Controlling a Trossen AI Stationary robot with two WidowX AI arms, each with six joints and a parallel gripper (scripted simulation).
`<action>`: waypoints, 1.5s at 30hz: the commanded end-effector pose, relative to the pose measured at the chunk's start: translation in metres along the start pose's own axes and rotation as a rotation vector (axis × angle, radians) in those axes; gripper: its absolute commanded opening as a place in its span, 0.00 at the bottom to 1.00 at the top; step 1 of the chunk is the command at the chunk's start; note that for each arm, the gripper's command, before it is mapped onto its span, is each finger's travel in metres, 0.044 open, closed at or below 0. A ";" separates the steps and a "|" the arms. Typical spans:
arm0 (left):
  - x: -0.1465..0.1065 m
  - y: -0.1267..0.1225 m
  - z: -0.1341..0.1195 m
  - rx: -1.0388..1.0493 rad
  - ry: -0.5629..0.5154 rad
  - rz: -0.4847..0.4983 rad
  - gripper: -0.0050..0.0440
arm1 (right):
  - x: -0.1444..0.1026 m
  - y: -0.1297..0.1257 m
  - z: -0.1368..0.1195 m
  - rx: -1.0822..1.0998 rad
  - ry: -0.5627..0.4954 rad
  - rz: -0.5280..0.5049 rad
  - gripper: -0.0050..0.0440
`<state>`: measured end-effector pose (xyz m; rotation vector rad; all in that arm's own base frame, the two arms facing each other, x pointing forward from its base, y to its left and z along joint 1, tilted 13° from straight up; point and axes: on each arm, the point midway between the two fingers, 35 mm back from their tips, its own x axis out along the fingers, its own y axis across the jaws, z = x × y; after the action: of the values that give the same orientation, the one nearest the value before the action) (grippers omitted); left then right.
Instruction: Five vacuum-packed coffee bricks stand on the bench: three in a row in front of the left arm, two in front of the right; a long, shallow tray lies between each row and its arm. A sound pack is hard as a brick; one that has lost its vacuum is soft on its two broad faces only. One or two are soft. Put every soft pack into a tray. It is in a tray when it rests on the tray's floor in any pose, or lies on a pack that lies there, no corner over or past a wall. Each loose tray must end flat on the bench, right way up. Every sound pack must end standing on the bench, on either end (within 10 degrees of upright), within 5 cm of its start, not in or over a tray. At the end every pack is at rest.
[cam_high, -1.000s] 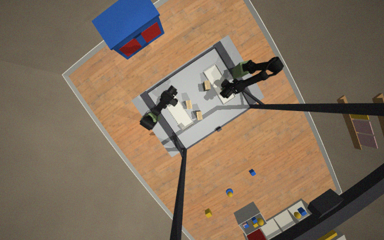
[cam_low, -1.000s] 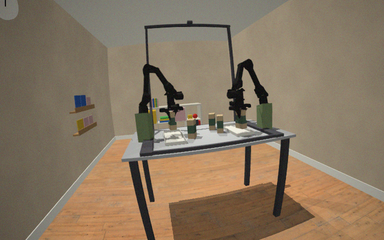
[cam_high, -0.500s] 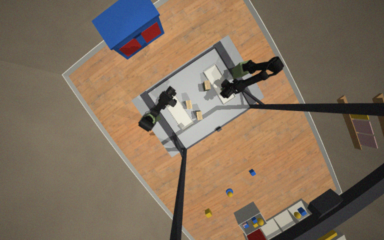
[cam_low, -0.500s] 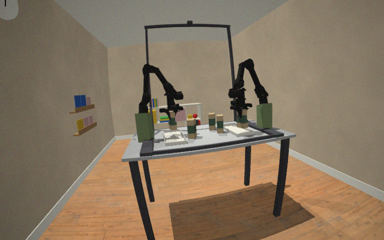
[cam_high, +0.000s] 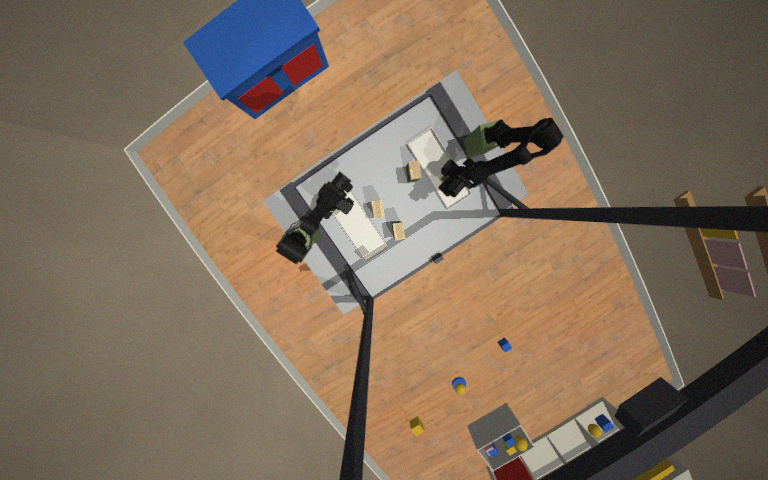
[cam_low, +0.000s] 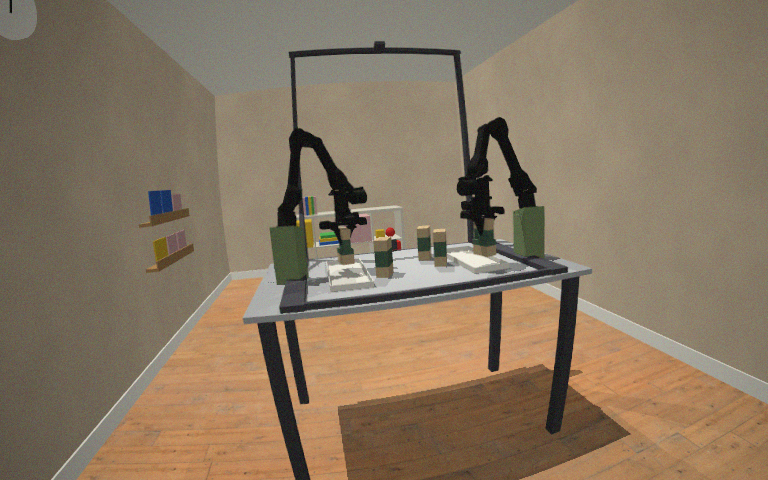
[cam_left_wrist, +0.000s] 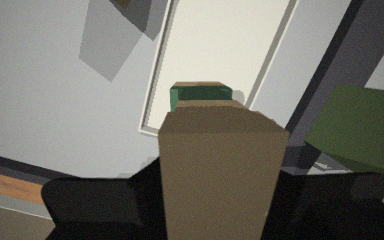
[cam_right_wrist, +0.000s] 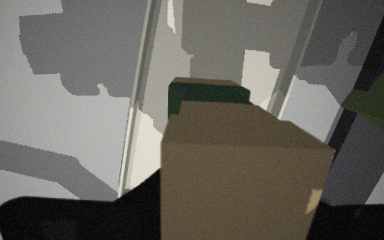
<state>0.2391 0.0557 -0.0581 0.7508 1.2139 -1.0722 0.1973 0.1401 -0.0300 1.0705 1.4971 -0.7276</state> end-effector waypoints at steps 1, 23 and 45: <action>-0.006 0.006 0.000 0.010 0.004 0.030 0.34 | 0.001 0.004 -0.001 0.000 -0.001 0.018 0.34; 0.006 0.006 0.000 0.010 0.003 0.030 0.34 | 0.023 0.004 -0.001 0.000 -0.001 0.018 0.34; 0.032 0.007 0.000 0.010 0.003 0.029 0.34 | 0.023 0.004 0.000 0.000 -0.001 0.018 0.85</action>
<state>0.2415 0.0494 -0.0873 0.7688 1.2032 -1.0674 0.1976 0.1460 -0.0548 1.0709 1.4965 -0.7270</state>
